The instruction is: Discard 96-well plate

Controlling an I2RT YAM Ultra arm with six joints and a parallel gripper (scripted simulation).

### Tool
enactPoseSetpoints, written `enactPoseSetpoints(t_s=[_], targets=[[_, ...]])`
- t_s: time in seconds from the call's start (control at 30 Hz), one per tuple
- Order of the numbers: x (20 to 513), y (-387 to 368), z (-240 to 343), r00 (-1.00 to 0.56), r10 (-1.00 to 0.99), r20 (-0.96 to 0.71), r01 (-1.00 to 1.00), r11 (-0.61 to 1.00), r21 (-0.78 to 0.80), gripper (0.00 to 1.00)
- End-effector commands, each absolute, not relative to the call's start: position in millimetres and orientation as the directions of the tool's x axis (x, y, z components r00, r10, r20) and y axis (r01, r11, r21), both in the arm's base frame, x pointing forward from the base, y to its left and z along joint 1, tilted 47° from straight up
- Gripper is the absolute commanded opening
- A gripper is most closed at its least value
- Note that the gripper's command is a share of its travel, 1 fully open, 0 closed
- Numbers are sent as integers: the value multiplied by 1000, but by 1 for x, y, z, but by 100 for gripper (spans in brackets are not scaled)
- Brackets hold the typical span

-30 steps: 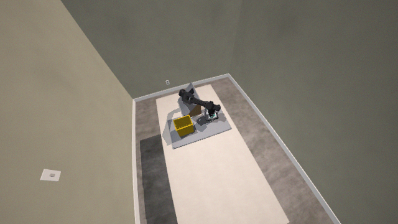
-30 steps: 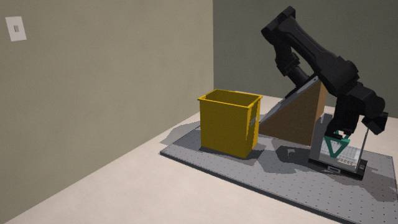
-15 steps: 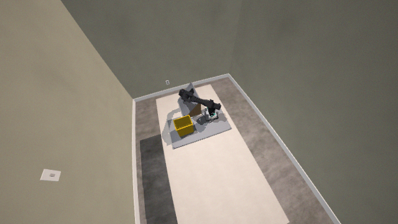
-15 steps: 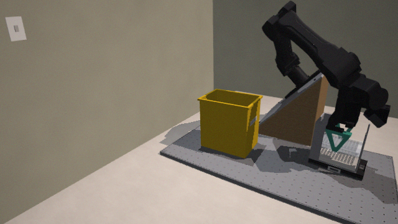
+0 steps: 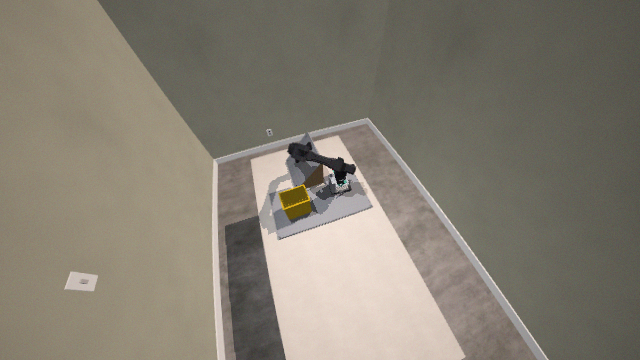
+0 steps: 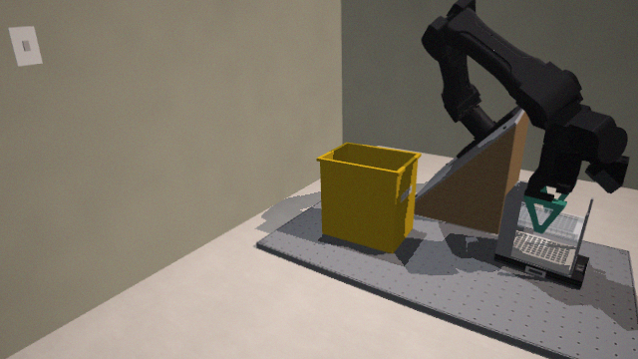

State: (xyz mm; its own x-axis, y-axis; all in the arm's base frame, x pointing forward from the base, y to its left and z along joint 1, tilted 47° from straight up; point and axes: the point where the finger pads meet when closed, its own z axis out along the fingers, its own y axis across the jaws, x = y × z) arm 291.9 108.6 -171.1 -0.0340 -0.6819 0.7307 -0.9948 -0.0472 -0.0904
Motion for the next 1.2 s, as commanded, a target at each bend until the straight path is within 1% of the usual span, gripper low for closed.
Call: enactPoseSetpoints(t_s=[0.0,1.17], targets=[[292,122,-161,-30,-688,725,-993,-63,-100,0],[286,160,-126,-30,-688,725,-993,-62,-100,0]])
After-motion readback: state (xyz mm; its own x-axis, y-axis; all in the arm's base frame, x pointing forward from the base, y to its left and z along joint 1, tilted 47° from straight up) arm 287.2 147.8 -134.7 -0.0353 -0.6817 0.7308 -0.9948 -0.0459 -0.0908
